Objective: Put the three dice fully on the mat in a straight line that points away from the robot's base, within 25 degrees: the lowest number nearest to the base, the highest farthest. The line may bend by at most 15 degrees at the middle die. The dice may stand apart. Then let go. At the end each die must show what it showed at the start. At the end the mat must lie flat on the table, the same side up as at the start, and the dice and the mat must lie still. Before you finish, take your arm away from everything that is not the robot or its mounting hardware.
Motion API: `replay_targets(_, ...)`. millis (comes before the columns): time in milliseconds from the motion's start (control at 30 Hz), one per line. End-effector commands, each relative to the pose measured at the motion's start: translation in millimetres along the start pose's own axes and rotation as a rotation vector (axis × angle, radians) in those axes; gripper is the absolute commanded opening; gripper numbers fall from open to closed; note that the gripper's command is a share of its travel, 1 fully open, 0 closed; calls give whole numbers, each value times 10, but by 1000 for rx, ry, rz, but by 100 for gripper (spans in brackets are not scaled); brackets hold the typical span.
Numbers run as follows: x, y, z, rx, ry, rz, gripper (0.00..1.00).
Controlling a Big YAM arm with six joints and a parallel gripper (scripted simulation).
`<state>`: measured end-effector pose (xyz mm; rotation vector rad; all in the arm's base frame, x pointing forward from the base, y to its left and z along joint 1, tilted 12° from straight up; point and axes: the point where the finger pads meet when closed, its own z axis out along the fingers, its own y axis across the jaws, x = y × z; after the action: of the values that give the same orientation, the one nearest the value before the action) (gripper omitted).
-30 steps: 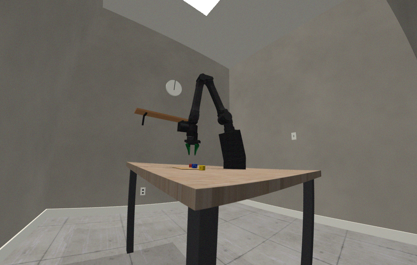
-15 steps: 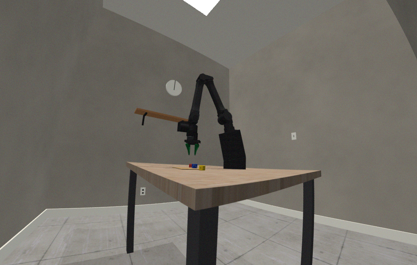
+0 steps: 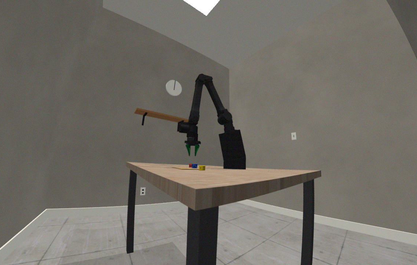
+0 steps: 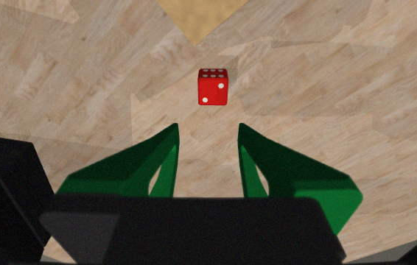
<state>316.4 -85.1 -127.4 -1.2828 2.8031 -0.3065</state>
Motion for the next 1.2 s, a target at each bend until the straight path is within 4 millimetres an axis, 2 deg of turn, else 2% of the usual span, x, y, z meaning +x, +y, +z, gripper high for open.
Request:
replay_targets(0, -30, -106, 36, 22, -15, 0, 39)
replay_targets(200, -29, -123, 117, 24, -15, 3, 39)
replay_targets(300, -66, -104, 89, 31, -22, -9, 39)
replay_targets(767, -16, -101, 355, 20, -13, 2, 39)
replay_targets(867, -68, -133, 307, 36, -24, -6, 39)
replay_targets(933, -39, -86, 390, 20, -14, -6, 39)
replay_targets(1167, -15, -68, 452, 17, -12, -2, 39)
